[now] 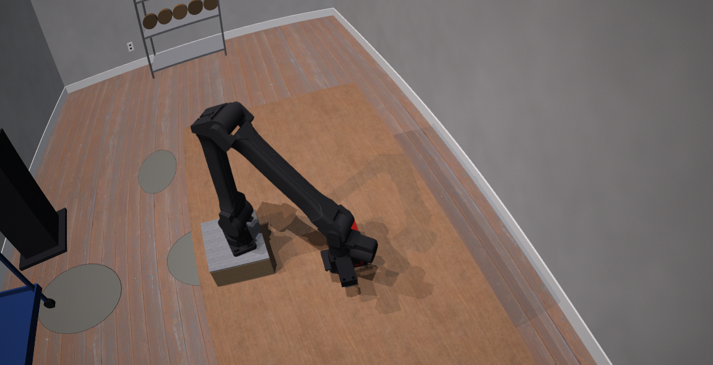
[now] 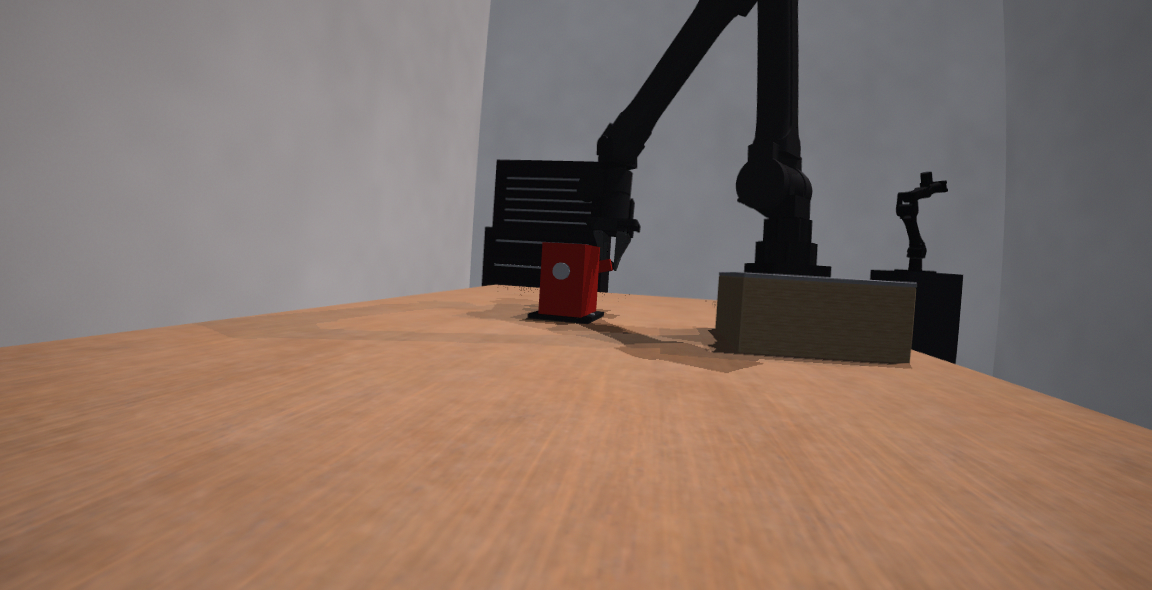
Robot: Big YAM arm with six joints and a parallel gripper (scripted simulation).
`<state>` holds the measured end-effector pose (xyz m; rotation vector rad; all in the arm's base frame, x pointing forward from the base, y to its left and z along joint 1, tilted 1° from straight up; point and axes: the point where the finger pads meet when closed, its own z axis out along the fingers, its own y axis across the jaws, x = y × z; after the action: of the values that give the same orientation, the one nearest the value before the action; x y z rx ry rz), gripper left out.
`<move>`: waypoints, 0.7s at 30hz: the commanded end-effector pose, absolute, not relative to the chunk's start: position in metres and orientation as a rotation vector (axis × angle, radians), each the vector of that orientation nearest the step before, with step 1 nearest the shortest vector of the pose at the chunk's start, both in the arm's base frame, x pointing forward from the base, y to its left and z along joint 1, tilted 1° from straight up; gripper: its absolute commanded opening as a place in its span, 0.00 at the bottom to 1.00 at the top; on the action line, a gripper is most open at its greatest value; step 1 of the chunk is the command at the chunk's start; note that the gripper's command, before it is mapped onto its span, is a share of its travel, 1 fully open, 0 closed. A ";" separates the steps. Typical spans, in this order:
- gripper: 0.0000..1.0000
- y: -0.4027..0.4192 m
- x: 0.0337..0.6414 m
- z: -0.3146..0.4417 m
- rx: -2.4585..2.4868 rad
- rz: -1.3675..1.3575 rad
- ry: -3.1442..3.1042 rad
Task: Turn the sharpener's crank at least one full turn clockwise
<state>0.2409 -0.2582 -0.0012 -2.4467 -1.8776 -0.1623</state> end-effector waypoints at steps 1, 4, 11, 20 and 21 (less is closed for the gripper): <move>0.15 -0.263 0.246 0.011 -2.455 -0.159 -1.877; 0.15 -0.269 0.257 0.024 -2.473 -0.163 -1.900; 0.15 -0.269 0.263 0.029 -2.465 -0.167 -1.893; 0.15 -0.270 0.271 0.032 -2.458 -0.168 -1.887; 0.15 -0.270 0.272 0.032 -2.454 -0.167 -1.884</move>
<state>0.2491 -0.2601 0.0158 -2.4371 -1.8621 -0.1517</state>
